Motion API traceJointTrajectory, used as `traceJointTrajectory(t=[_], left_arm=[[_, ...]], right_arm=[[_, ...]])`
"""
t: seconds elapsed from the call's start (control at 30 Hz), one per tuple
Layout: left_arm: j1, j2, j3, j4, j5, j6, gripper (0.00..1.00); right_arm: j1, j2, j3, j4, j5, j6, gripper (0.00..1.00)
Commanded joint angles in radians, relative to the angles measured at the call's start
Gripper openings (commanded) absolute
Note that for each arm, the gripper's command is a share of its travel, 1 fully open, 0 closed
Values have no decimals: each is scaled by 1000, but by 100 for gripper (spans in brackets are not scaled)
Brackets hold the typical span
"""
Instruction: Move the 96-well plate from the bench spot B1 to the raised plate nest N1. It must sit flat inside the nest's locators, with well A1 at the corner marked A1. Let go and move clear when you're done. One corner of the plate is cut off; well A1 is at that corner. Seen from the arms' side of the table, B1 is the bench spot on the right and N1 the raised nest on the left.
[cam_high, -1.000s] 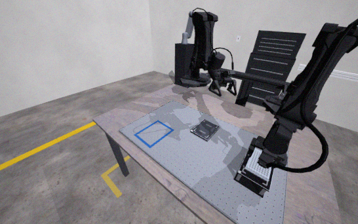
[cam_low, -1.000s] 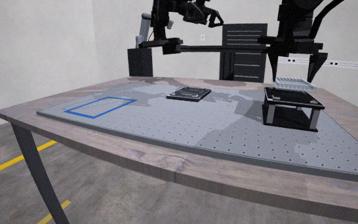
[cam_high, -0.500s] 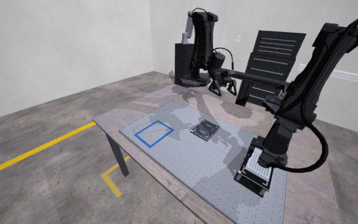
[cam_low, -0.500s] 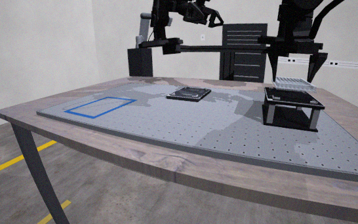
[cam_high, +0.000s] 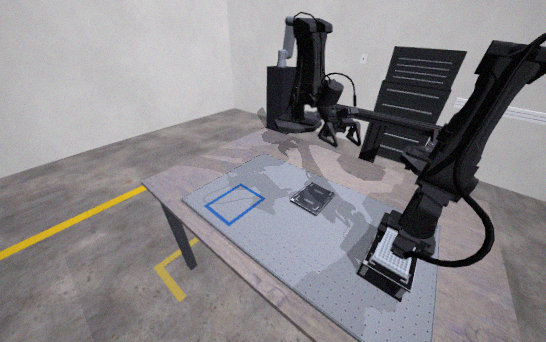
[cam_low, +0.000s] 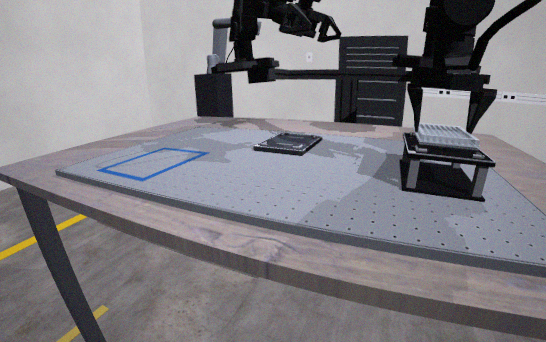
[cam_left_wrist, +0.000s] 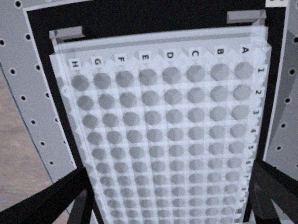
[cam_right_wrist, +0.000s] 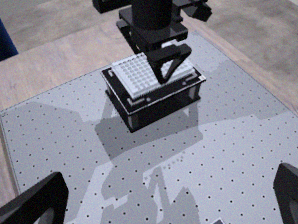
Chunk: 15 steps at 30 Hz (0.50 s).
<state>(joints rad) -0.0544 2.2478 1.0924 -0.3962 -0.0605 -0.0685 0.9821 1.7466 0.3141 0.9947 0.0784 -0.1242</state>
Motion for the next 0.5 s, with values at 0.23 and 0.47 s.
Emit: traceJointTrajectory(t=[0.23, 0.47], left_arm=[[13, 4, -20, 54, 0, 13, 79], [16, 56, 6, 78, 2, 13, 79]], right_arm=[[5, -22, -1, 27, 2, -1, 100], [5, -22, -1, 27, 2, -1, 100]])
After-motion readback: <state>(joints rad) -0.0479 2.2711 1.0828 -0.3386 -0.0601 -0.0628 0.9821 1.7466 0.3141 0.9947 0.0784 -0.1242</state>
